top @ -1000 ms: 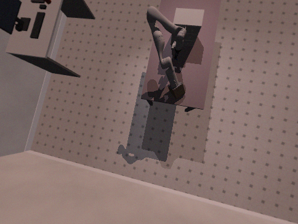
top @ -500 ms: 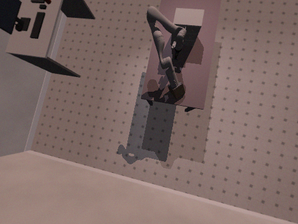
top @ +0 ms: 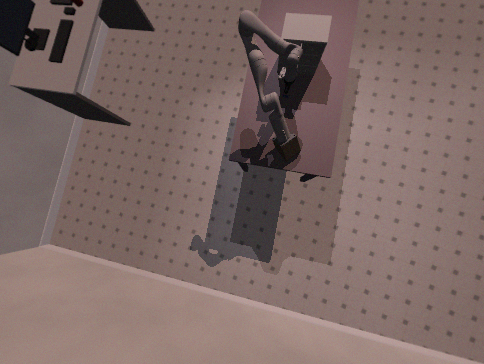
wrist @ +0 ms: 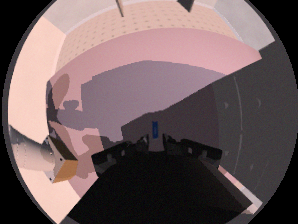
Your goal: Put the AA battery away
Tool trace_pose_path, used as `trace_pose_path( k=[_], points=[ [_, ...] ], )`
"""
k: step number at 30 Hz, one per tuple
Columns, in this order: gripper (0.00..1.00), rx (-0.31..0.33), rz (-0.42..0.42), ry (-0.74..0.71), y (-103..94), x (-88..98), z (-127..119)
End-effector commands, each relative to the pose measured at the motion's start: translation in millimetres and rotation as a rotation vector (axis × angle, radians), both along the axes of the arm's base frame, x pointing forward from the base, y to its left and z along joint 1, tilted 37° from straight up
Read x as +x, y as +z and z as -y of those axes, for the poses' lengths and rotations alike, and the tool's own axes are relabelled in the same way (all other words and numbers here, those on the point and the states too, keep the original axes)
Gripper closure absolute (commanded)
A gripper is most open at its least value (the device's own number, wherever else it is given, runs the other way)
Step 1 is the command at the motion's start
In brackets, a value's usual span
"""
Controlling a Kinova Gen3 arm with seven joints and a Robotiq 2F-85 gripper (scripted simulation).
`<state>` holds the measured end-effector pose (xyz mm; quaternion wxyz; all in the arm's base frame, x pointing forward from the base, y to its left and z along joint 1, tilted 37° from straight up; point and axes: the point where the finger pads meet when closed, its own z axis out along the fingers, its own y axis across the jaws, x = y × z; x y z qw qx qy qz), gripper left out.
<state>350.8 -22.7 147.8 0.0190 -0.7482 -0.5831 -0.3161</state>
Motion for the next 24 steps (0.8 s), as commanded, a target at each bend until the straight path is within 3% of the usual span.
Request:
trace_pose_path(
  k=[1,12,24],
  points=[
    [0.71,0.000,0.001,-0.001,0.4,0.1,0],
    [0.71,0.000,0.001,-0.001,-1.1,1.0,0],
    [0.71,0.000,0.001,-0.001,-16.1,9.5,-8]
  ],
)
